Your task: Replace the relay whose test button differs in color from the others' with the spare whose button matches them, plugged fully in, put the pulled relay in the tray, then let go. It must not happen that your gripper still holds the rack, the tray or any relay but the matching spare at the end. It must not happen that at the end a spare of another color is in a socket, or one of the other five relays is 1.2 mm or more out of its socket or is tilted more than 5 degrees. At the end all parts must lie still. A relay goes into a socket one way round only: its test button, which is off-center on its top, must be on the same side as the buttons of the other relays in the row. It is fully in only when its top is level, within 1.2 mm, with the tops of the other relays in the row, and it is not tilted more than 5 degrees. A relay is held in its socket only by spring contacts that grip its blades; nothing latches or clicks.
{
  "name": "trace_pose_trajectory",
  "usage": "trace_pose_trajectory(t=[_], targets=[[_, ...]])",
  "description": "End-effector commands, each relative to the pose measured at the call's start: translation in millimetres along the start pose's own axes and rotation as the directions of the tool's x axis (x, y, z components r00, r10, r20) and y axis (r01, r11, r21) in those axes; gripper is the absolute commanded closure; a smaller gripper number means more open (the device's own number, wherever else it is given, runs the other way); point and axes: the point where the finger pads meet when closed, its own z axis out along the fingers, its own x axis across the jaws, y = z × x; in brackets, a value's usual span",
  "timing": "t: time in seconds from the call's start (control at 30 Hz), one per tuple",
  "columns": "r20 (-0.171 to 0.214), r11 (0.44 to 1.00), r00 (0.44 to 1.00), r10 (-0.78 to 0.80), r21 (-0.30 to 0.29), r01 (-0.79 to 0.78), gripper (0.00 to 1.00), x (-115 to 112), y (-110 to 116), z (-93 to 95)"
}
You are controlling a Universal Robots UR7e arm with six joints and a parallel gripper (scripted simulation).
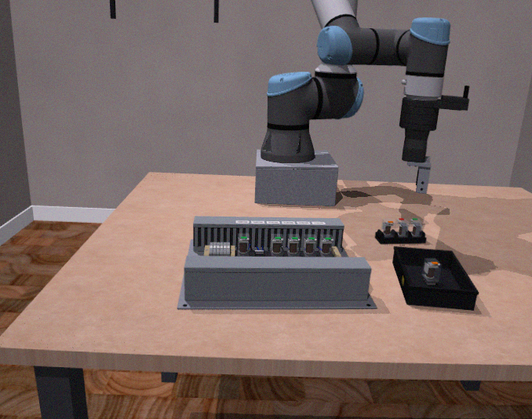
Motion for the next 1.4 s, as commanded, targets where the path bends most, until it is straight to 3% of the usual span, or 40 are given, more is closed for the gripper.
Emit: trace_pose_trajectory(t=[0.0,0.1,0.27,1.23,1.37], targets=[[-0.002,1.0,1.0,0.021,-0.001,-0.021,0.0,0.3,-0.4,-0.4],[-0.002,1.0,1.0,0.021,-0.001,-0.021,0.0,0.3,-0.4,-0.4],[-0.002,0.97,0.97,0.241,0.0,-0.241,0.0,0.2,-0.9,-0.2],[-0.003,0.938,0.938,0.346,0.0,-0.346,0.0,0.1,-1.1,-0.1],[-0.002,0.861,0.861,0.509,0.0,-0.509,0.0,0.0,-1.3,0.0]])
